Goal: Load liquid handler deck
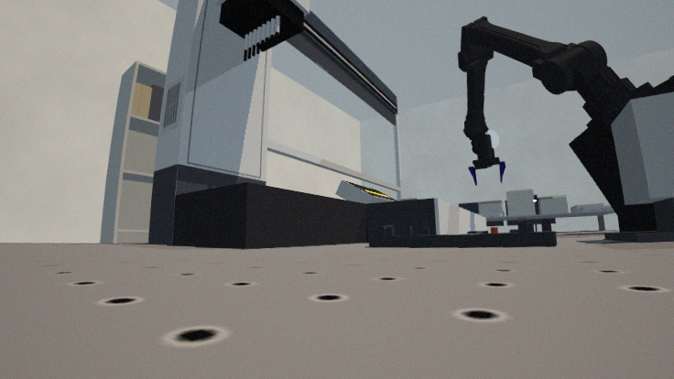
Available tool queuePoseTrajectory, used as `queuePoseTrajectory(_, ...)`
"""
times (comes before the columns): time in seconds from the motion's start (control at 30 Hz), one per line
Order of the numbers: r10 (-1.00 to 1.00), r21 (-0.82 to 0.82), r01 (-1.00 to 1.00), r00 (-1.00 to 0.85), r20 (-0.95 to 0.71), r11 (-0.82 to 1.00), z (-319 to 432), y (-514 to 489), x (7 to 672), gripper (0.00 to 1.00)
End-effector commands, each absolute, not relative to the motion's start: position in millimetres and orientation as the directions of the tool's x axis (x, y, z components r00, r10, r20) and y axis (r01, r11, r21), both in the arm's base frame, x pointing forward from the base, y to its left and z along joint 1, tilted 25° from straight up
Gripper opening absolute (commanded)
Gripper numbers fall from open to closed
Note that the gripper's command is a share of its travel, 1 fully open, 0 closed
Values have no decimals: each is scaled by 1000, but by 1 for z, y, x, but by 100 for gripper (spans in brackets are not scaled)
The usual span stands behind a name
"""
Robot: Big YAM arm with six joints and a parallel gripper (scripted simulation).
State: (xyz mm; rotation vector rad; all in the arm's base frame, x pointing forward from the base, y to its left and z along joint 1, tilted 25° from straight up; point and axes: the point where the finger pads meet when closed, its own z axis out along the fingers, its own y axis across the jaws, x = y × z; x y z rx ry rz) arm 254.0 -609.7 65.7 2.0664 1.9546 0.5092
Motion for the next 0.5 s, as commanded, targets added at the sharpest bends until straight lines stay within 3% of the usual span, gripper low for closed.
queuePoseTrajectory(0.0,998,427,901,63,32,-70,91,-626,247,100)
queuePoseTrajectory(0.47,997,429,901,70,20,-72,80,-607,203,100)
